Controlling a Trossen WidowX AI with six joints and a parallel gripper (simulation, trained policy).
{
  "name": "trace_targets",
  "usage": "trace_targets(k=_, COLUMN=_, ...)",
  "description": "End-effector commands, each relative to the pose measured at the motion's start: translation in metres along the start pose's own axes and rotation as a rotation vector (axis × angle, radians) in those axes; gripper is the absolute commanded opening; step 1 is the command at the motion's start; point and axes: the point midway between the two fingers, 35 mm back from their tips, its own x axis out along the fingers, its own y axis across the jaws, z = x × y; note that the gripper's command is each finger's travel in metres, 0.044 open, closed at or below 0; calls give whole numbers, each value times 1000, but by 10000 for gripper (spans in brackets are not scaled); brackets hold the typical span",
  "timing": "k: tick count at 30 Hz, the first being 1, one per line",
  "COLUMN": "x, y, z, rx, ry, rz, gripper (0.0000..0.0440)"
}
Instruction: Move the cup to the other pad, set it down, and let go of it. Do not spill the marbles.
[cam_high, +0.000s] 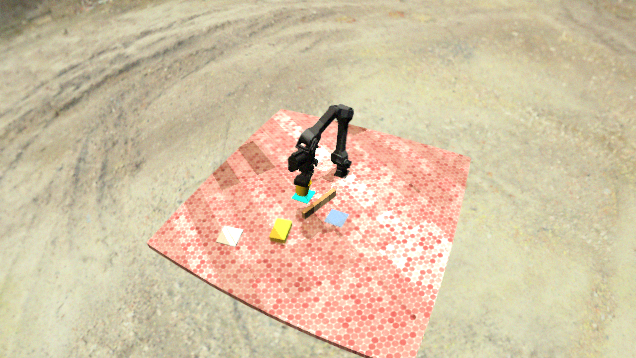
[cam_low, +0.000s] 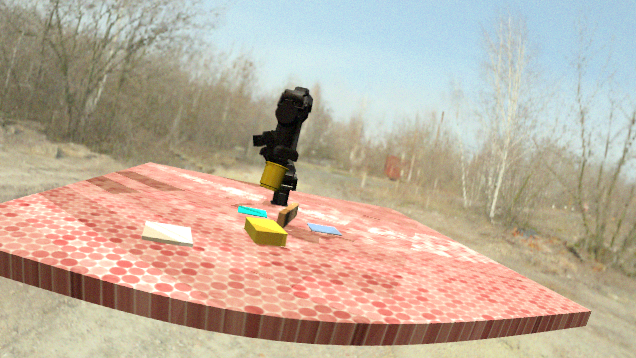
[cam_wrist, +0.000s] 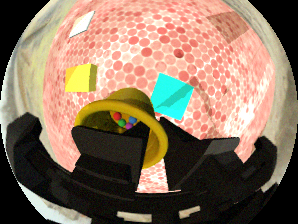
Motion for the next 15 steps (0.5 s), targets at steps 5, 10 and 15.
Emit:
trace_targets(k=5, x=13, y=-11, z=8, rx=31, ry=-14, rz=0, gripper=0)
trace_targets(k=10, x=24, y=-19, z=9, rx=50, ry=-18, rz=-1, gripper=0)
trace_targets(k=15, x=34, y=-27, z=9, rx=65, ry=-20, rz=-3, gripper=0)
